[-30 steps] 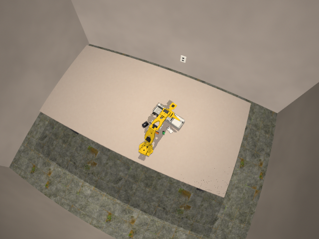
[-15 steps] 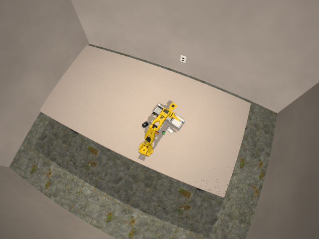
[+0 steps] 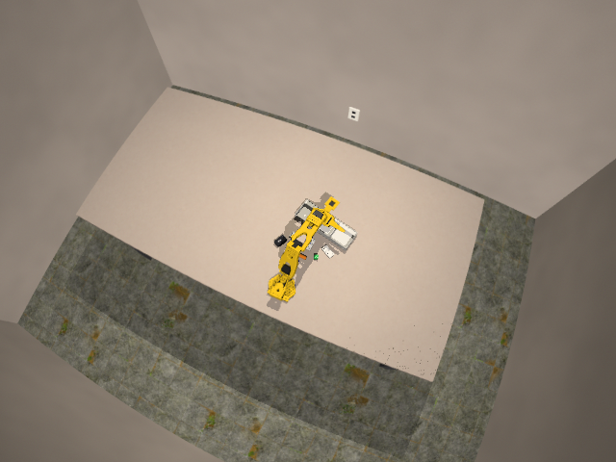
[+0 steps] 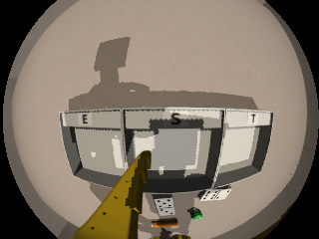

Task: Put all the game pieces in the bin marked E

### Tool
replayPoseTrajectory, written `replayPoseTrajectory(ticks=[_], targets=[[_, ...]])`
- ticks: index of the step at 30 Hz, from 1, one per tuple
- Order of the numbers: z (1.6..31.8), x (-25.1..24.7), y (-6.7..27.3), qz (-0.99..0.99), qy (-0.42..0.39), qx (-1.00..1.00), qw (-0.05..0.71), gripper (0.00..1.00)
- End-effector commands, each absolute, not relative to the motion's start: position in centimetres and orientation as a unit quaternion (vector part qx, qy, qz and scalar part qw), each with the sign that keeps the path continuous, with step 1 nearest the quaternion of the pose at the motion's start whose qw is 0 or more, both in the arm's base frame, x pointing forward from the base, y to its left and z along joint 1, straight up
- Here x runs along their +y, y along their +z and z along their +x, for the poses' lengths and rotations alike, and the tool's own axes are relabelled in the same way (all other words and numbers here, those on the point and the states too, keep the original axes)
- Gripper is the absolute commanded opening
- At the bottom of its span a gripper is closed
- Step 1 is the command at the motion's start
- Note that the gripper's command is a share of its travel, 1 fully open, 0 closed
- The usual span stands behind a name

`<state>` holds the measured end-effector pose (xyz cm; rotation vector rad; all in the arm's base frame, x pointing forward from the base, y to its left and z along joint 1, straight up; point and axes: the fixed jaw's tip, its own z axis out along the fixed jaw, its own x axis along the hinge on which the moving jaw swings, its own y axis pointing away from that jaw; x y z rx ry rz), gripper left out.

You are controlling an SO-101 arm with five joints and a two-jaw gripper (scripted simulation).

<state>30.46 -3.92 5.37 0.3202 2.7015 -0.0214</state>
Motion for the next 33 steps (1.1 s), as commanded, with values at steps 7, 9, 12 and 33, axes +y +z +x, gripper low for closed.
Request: replayPoseTrajectory(ticks=[7, 9, 12, 33], targets=[[31.9, -0.5, 7.4, 0.122, 0.025, 0.949, 0.288, 1.0], [32.1, 0.4, 7.3, 0.124, 0.036, 0.946, 0.297, 1.0], [32.1, 1.7, 7.3, 0.127, 0.051, 0.941, 0.309, 1.0], [32.1, 3.0, 7.3, 0.13, 0.068, 0.936, 0.32, 1.0]])
